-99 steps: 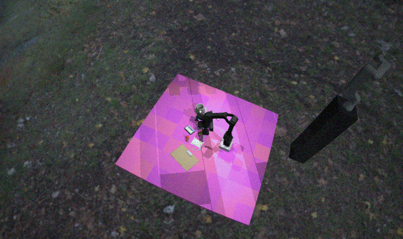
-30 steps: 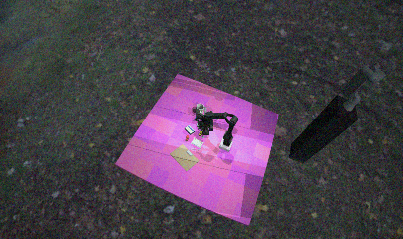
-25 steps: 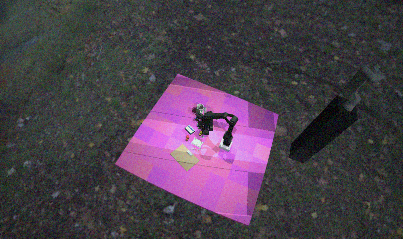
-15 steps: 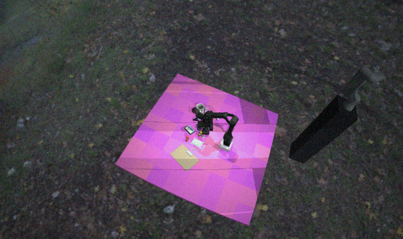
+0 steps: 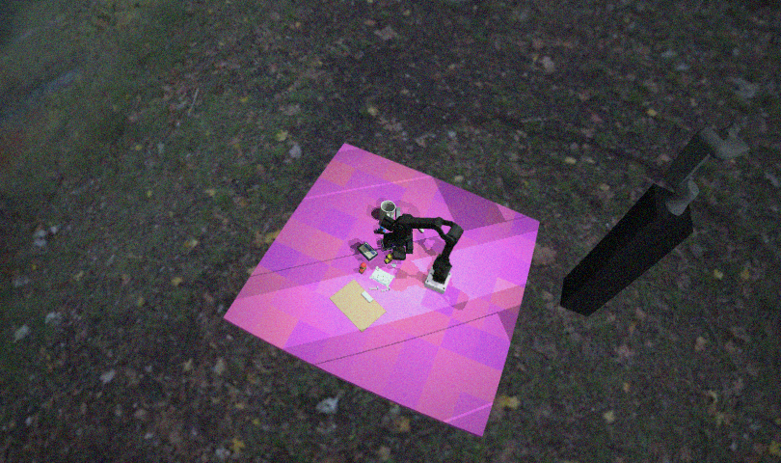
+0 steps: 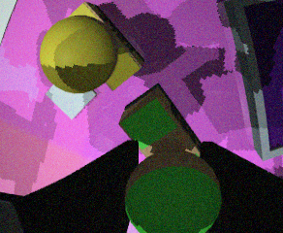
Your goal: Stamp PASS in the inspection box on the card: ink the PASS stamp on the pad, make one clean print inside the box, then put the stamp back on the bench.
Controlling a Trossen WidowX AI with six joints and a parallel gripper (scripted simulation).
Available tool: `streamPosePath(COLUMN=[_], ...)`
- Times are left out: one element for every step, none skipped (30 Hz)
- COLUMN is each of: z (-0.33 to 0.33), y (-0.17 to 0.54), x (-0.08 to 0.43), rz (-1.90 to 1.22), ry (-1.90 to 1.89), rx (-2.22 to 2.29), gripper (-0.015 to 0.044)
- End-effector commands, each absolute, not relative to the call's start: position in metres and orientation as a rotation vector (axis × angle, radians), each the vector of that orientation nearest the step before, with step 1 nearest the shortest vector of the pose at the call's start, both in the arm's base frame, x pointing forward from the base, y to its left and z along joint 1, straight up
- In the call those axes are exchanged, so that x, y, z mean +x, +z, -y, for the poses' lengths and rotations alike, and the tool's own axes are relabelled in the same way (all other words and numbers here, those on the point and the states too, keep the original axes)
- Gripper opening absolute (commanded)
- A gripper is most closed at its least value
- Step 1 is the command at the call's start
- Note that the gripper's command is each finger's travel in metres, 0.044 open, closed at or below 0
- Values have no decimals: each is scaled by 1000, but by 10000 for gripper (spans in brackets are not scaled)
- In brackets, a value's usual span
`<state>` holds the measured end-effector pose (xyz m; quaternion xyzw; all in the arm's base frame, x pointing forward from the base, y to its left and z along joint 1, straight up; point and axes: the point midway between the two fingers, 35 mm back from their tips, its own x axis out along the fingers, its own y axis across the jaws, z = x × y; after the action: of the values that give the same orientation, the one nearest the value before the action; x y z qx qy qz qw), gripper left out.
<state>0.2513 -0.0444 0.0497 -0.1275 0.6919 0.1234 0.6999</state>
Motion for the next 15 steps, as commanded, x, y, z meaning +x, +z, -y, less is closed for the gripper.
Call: streamPosePath(z=[45, 45, 45, 45, 45, 45, 45, 45, 45, 45, 45, 45, 45, 45, 45], y=[54, 55, 55, 56, 56, 57, 57, 58, 58, 59, 59, 59, 60, 60, 61], x=[253, 253, 253, 253, 253, 253, 253, 253, 253, 253, 253, 253, 253, 253, 252], rz=[-1533, -1533, -1533, -1533, -1533, -1533, -1533, -1533, -1533, -1533, -1533, -1533, -1533, -1533, -1533], ry=[272, 272, 272, 272, 273, 273, 273, 273, 273, 273, 273, 273, 273, 273, 273], rx=[-288, -288, -288, -288, -288, -288, -288, -288, -288, -288, -288, -288, -288, -288, -288], gripper=[0, 0, 0, 0, 0, 0, 0, 0, 0, 0, 0, 0, 0, 0, 0])
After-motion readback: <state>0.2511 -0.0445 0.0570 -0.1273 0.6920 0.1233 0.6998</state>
